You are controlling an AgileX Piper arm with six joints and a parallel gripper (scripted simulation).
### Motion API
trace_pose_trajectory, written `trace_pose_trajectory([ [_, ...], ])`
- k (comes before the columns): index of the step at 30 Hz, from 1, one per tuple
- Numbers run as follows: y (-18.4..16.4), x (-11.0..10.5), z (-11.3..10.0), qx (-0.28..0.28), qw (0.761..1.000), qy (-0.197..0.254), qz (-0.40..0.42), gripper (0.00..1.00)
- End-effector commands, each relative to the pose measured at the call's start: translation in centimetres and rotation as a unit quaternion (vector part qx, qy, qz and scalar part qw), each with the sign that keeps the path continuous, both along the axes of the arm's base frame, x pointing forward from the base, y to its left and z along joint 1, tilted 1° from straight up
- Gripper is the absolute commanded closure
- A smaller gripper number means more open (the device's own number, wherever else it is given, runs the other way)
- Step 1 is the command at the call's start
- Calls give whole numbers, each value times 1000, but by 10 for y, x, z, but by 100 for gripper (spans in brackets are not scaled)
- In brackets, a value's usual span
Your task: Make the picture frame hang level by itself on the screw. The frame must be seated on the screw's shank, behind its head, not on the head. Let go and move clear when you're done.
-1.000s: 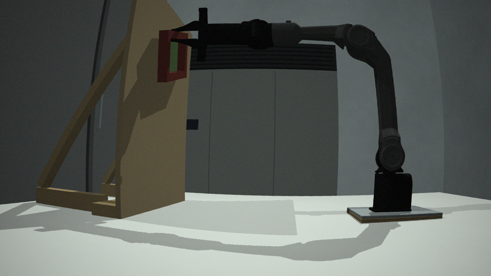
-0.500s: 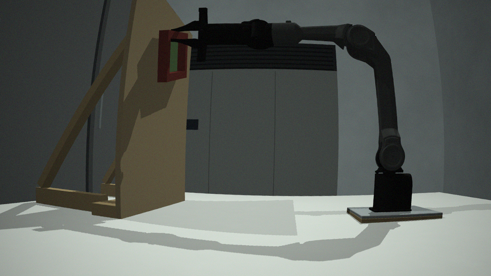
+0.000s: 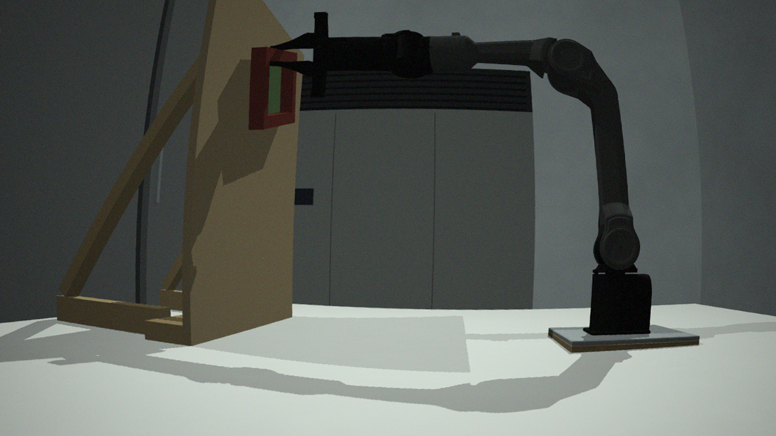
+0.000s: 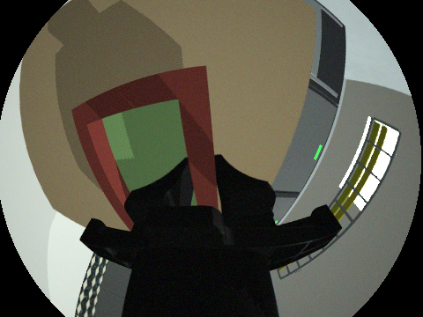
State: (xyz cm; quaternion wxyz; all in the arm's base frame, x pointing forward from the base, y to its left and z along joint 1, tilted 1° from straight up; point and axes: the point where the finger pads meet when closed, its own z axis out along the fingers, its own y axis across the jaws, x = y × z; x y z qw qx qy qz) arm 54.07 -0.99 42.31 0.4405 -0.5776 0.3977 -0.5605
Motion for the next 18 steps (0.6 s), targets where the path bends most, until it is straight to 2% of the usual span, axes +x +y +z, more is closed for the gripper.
trace_pose_trajectory([
  [1, 0, 0, 3, 0, 1000, -3, 1, 100],
  [18, -1, 0, 4, 13, 1000, -2, 1, 100],
])
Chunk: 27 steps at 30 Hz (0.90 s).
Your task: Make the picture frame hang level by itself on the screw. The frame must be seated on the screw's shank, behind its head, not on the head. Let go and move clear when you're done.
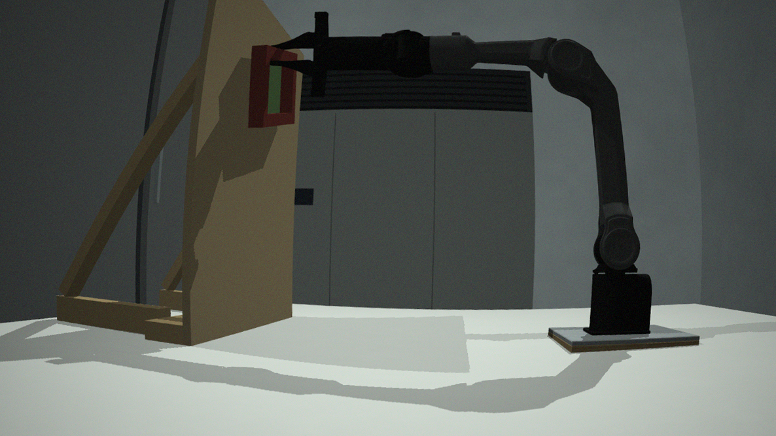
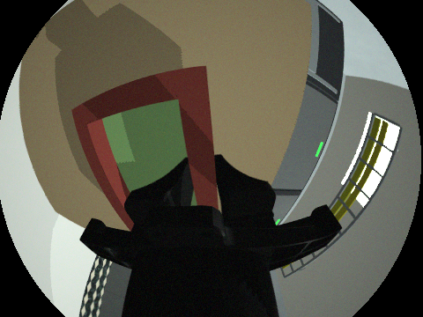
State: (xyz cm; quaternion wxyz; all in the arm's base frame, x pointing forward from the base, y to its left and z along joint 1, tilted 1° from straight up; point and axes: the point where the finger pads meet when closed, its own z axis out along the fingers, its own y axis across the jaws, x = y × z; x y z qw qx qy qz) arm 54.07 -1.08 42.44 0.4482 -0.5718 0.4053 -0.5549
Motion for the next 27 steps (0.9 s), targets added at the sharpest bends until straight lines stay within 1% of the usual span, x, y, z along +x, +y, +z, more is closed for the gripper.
trace_pose_trajectory([
  [1, 0, 0, 3, 1, 1000, -3, 0, 100],
  [17, -3, 0, 5, 27, 1000, -1, 0, 100],
  [27, -6, 0, 6, 53, 999, 0, 0, 100],
])
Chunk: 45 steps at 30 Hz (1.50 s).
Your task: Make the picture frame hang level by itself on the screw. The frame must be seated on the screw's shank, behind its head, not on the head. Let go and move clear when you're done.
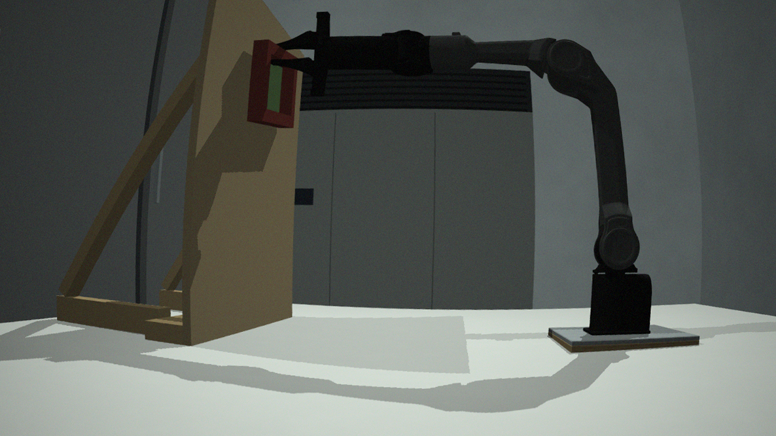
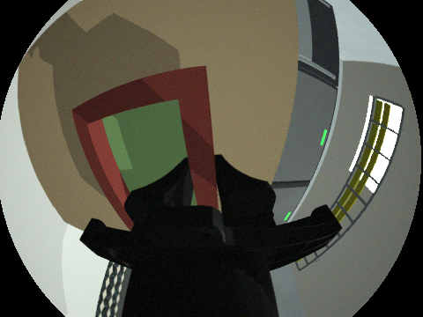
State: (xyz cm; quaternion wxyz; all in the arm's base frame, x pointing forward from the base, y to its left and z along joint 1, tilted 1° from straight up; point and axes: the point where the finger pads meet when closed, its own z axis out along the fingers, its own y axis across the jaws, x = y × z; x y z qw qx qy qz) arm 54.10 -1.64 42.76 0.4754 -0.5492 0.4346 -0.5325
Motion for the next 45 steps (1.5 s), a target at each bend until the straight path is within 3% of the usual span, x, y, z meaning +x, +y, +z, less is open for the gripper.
trace_pose_trajectory([
  [1, -1, 0, 3, 5, 1000, -2, 0, 100],
  [45, -9, 0, 5, 78, 997, 2, -1, 100],
])
